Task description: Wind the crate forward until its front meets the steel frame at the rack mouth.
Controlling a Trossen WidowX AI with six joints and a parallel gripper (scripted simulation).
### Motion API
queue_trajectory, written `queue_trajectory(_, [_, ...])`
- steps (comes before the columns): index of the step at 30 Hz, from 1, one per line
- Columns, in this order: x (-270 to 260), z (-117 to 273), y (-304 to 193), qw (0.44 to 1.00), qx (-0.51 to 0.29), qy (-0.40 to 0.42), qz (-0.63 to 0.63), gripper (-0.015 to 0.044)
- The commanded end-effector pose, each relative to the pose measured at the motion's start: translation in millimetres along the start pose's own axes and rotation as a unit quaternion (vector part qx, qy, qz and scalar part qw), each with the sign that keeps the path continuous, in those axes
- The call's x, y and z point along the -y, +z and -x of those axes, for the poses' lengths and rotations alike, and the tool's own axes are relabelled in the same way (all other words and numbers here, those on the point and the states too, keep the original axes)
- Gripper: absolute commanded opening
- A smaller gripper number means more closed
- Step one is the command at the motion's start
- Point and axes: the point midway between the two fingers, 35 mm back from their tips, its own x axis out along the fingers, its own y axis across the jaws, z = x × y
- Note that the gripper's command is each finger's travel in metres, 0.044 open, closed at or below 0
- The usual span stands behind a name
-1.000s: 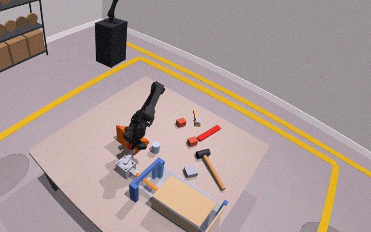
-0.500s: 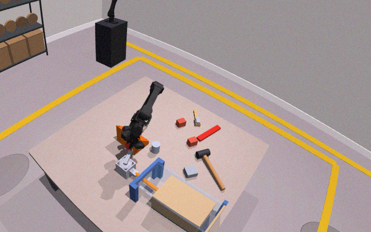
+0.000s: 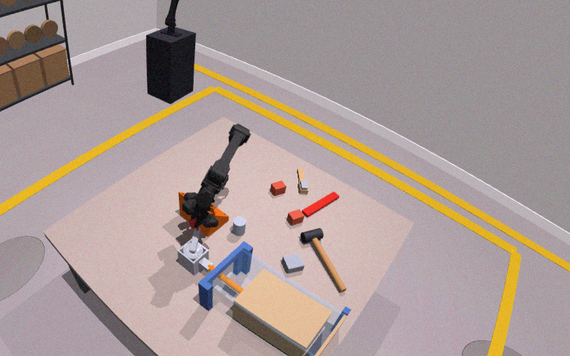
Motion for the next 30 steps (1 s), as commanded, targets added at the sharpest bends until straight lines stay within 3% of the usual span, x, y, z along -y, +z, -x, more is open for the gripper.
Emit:
queue_trajectory(1, [7, -7, 8, 1.000, 0.007, -0.010, -0.003, 0.0000])
queue_trajectory(30, [20, -21, 41, 1.000, 0.008, -0.011, -0.003, 0.0000])
